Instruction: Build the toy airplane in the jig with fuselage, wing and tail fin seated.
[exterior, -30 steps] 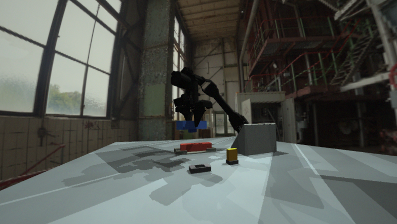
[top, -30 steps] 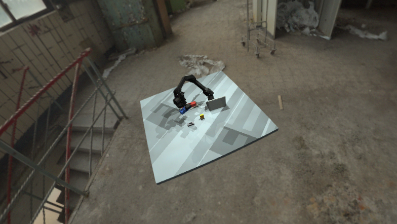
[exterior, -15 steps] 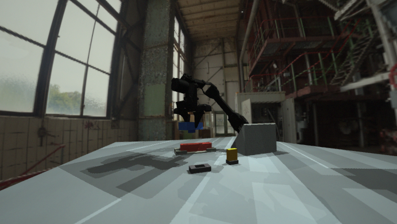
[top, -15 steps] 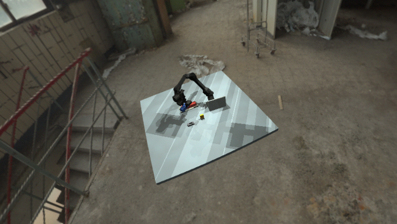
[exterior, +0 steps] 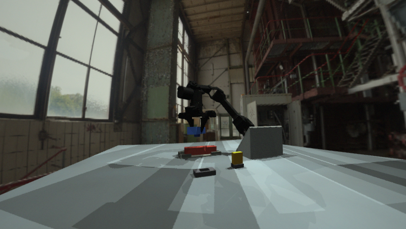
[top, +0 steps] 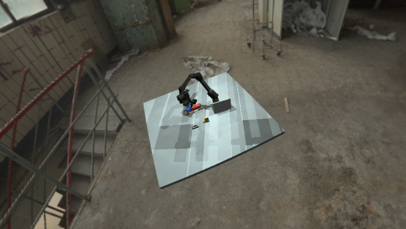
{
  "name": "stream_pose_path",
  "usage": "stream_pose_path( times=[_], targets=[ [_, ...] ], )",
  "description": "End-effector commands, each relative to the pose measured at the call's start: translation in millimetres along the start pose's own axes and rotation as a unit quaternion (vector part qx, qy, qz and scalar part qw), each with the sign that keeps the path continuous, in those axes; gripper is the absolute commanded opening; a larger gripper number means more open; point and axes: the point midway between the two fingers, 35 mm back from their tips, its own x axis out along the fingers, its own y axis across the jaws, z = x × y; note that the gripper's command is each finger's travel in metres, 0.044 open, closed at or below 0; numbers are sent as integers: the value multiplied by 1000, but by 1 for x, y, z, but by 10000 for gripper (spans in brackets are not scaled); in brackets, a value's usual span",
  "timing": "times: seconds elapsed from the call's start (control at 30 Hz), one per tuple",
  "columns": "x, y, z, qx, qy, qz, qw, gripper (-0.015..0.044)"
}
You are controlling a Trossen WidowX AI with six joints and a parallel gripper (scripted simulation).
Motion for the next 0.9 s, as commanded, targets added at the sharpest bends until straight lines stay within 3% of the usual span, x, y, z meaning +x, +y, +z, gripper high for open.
stream_pose_path(
  times=[0.0,0.87],
  targets=[
    [1,-3,-12,-31,0,-5,1000,0],
    [22,-3,-92,-249,13,-6,968,0]
  ],
)
